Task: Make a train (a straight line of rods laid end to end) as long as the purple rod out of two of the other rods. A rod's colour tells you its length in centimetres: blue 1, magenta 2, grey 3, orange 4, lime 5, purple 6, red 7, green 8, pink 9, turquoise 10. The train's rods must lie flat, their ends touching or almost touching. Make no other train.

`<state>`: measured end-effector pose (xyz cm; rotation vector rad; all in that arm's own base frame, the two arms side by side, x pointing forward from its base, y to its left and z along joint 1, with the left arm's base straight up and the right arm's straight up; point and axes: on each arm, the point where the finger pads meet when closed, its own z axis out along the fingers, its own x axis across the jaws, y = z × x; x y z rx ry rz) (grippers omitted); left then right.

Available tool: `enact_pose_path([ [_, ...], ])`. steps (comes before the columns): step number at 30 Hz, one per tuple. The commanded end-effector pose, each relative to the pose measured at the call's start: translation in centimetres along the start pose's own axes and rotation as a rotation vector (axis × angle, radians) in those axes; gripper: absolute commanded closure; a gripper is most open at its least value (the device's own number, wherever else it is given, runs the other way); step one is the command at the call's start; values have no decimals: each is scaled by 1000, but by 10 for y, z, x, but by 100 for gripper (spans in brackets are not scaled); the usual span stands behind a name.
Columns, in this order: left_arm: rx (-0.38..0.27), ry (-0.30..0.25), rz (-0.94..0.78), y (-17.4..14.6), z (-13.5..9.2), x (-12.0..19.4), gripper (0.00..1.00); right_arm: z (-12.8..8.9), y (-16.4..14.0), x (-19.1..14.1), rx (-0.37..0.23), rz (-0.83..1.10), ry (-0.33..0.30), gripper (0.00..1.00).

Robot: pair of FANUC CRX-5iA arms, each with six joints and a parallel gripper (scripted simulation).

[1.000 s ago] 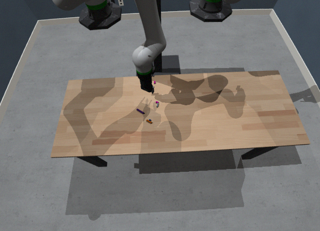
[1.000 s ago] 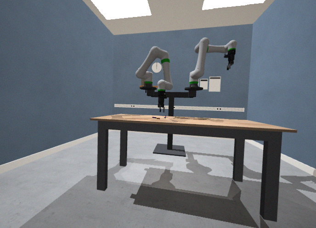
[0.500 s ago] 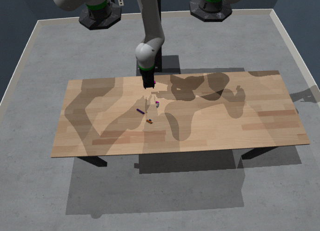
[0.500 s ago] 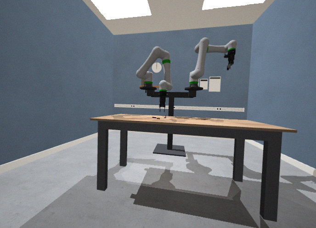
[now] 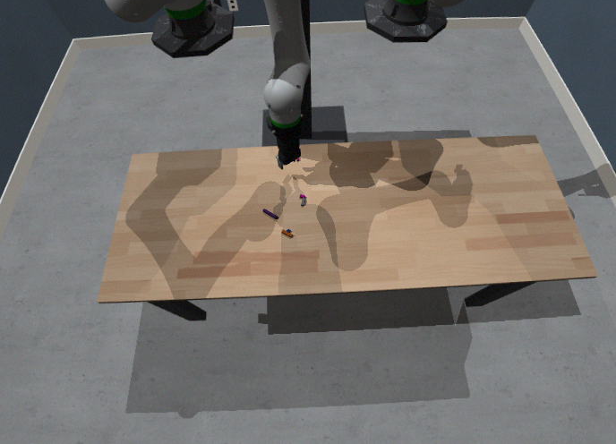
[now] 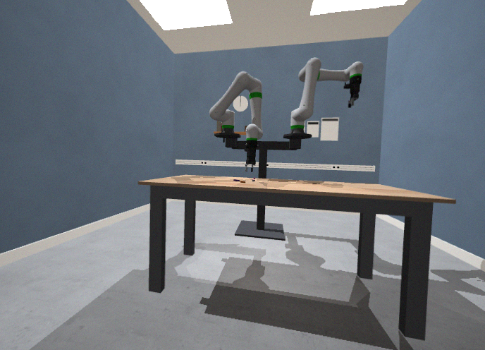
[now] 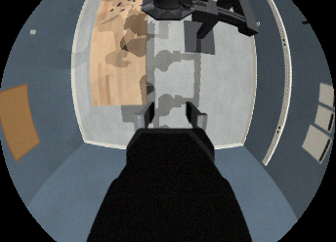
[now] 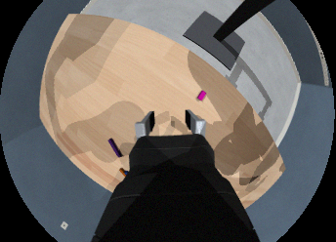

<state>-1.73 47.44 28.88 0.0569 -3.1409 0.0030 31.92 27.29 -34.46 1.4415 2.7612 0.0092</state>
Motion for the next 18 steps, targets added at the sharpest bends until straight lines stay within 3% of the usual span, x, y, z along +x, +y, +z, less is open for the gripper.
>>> enact_pose_path([
  [1,-2,0,0,0,-1,0,0,-1,-3,2,14,-166,21,0],
  [18,-2,0,0,0,-1,0,0,-3,-14,14,6,-858,25,0],
])
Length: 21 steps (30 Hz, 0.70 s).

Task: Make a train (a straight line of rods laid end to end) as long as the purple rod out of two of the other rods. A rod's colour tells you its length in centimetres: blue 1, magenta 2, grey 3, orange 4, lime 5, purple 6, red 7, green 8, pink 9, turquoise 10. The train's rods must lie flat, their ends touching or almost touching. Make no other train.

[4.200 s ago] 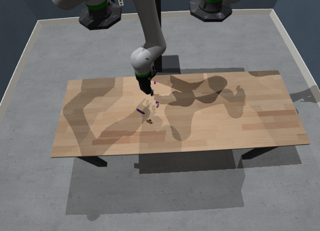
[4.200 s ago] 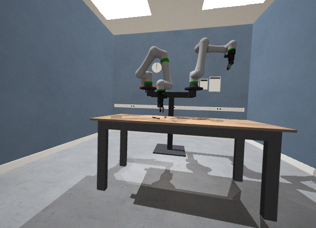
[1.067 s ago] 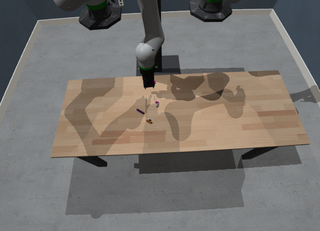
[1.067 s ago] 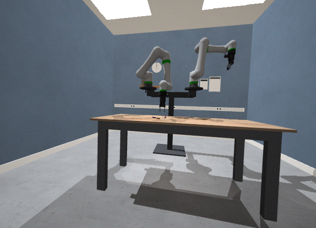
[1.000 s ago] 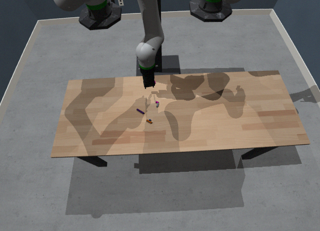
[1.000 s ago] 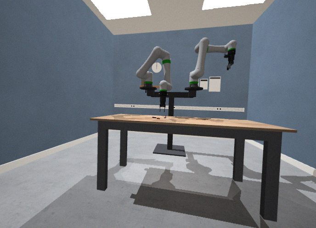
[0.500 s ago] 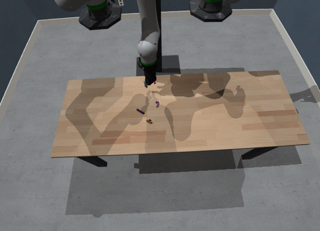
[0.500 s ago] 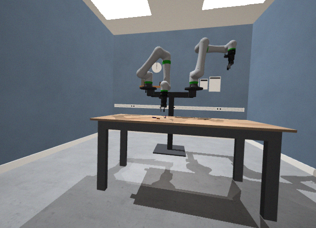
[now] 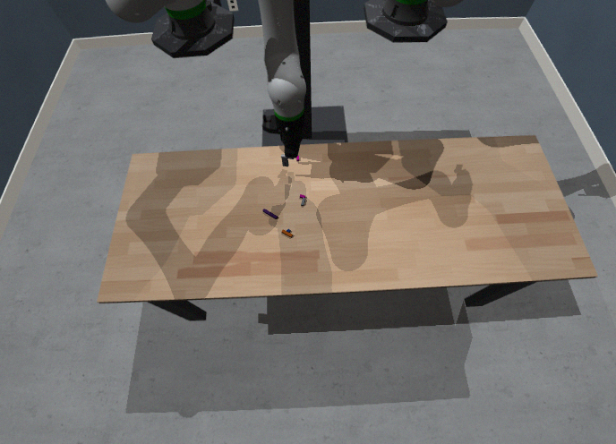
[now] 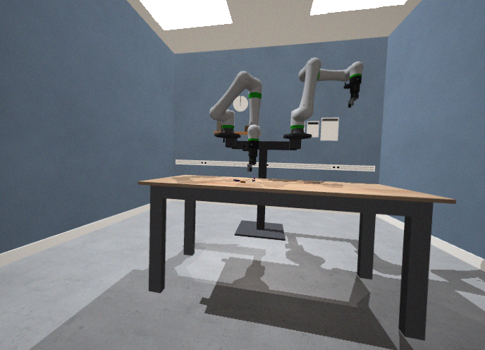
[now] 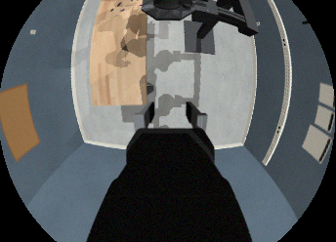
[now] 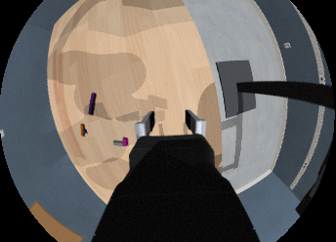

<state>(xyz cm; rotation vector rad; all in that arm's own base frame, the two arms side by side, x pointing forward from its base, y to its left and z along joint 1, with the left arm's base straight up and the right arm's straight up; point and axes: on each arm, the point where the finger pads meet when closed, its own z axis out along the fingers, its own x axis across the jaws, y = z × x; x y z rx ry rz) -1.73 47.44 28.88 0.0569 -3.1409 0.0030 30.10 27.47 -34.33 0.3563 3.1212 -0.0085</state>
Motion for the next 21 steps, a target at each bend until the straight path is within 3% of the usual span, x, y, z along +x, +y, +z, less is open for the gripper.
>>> enact_pose_path([
  [1,-2,0,0,0,-1,0,0,-1,1,3,-6,-167,-2,0],
  [21,-2,0,0,0,-1,0,0,-3,11,22,-5,-932,-4,0],
])
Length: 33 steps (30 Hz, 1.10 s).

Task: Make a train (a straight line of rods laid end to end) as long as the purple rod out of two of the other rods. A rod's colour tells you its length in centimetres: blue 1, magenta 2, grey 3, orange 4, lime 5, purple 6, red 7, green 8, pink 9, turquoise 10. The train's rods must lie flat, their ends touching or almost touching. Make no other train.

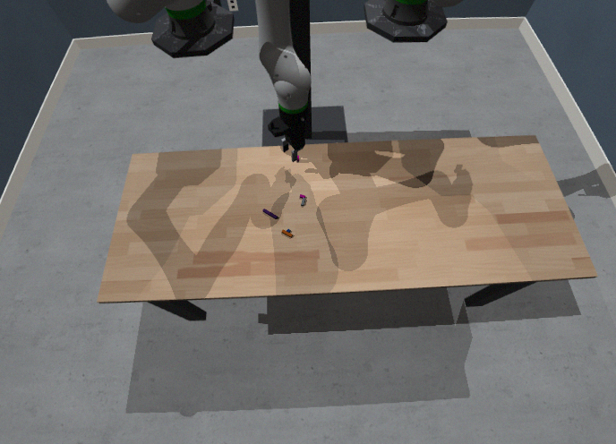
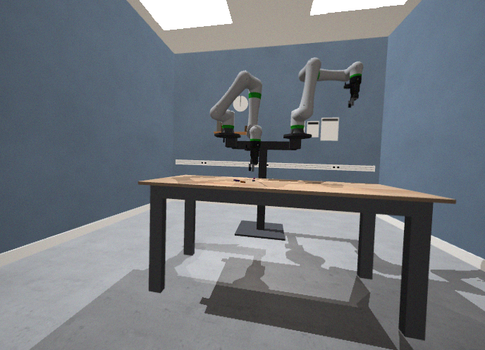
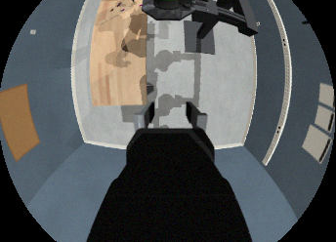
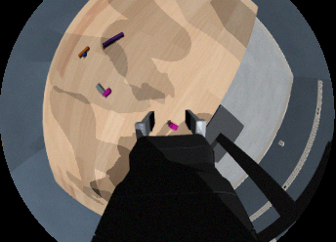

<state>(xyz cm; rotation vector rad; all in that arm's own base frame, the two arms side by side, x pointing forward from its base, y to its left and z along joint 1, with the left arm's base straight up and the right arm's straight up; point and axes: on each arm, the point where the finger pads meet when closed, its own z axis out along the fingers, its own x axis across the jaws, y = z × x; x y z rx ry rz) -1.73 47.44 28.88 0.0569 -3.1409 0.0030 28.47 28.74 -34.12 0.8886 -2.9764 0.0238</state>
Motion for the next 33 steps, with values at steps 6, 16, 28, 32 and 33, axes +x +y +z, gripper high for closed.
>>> enact_pose_path([
  [6,-2,0,0,0,-1,0,0,-1,12,2,4,-351,-41,0],
  [16,-2,0,0,0,-1,0,0,-2,25,6,10,-677,-40,0],
  [28,-2,0,0,0,-1,0,0,-3,38,11,16,-965,-39,0],
  [32,-2,0,0,0,-1,0,0,-3,39,11,16,-983,-39,0],
  [33,-2,0,0,0,-1,0,0,-3,39,11,16,-983,-39,0],
])
